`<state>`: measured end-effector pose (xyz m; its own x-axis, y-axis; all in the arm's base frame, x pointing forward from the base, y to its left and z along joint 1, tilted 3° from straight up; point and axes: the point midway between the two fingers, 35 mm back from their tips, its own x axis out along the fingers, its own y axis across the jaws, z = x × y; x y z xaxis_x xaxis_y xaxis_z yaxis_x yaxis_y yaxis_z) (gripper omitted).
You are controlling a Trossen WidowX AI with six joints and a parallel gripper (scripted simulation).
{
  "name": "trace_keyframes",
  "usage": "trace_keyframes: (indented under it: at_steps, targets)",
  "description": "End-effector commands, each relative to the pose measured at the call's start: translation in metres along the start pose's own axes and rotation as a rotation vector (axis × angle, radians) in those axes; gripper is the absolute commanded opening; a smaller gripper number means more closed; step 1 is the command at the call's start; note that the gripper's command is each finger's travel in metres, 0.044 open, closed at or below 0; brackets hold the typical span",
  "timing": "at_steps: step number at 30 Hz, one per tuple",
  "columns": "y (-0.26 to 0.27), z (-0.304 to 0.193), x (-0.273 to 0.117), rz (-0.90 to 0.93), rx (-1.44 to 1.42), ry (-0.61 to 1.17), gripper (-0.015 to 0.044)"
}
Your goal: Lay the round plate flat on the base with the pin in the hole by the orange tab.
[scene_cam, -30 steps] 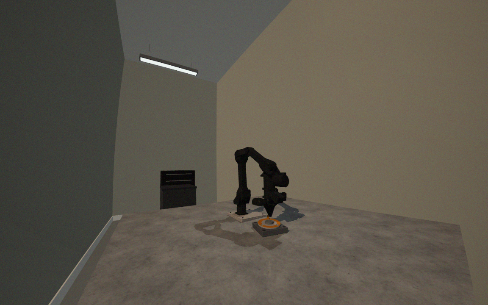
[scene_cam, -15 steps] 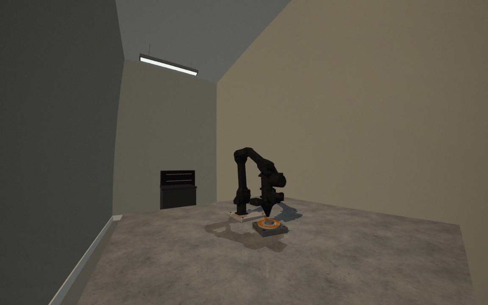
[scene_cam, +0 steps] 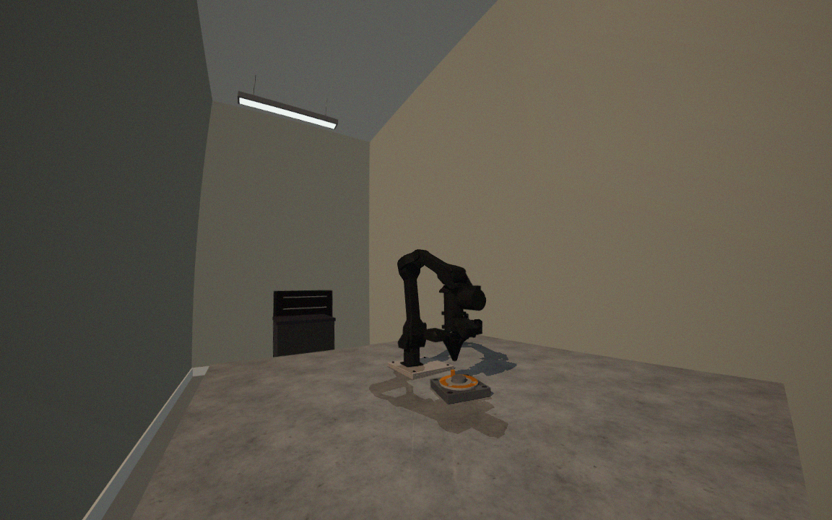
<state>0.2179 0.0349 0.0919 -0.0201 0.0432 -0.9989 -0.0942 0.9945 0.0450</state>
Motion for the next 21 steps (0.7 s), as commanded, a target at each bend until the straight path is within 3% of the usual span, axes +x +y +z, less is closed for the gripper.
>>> trace_keyframes:
  at_steps: [1,21]
  targets:
    - [0.0001,-0.0006,-0.0207,-0.005,-0.004,-0.015,0.0000]
    - [0.0006,-0.0001,-0.0135,0.000,-0.001,-0.008,0.0000]
